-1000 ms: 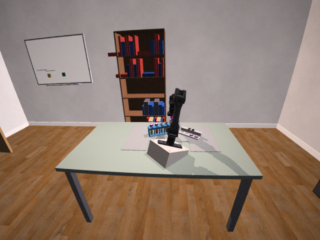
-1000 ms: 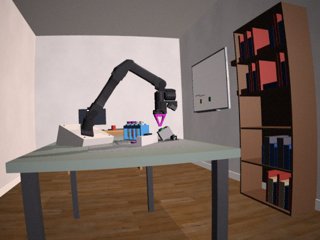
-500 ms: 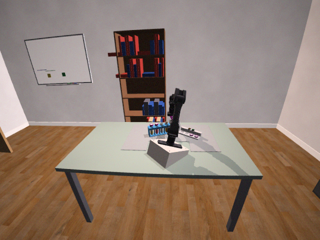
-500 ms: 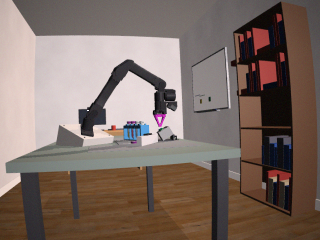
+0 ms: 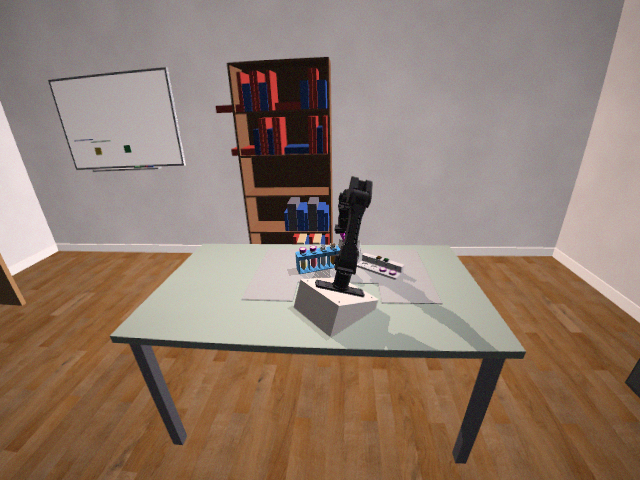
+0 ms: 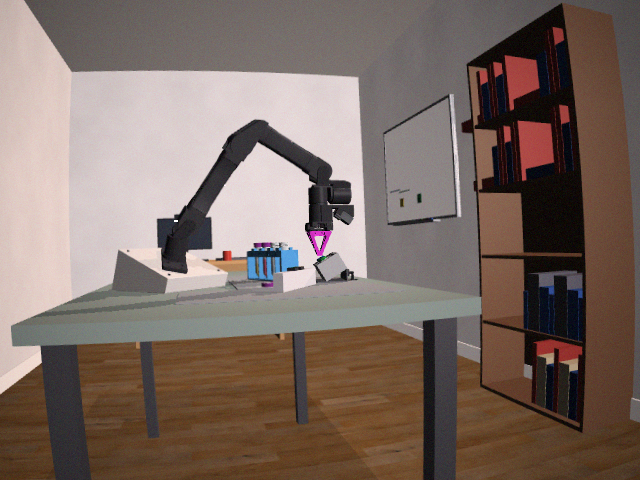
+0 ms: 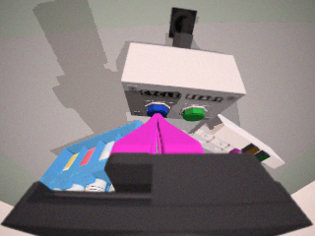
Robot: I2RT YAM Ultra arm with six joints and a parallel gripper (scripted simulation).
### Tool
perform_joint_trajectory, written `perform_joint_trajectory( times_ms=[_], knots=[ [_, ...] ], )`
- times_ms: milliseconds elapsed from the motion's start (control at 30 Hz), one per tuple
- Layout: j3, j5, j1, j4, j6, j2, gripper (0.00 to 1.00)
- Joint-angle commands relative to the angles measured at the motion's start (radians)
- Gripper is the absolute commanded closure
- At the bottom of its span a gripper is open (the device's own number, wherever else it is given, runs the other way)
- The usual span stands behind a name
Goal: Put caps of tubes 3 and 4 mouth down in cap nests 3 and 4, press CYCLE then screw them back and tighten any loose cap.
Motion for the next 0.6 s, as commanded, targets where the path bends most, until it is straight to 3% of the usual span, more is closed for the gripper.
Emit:
perform_joint_trajectory(
  times_ms=[0,567],
  knots=[
    [0.002,-0.001,0.001,0.012,-0.004,-0.008,1.0],
    [-0.011,-0.002,-0.003,0.033,-0.008,-0.002,1.0]
  ],
)
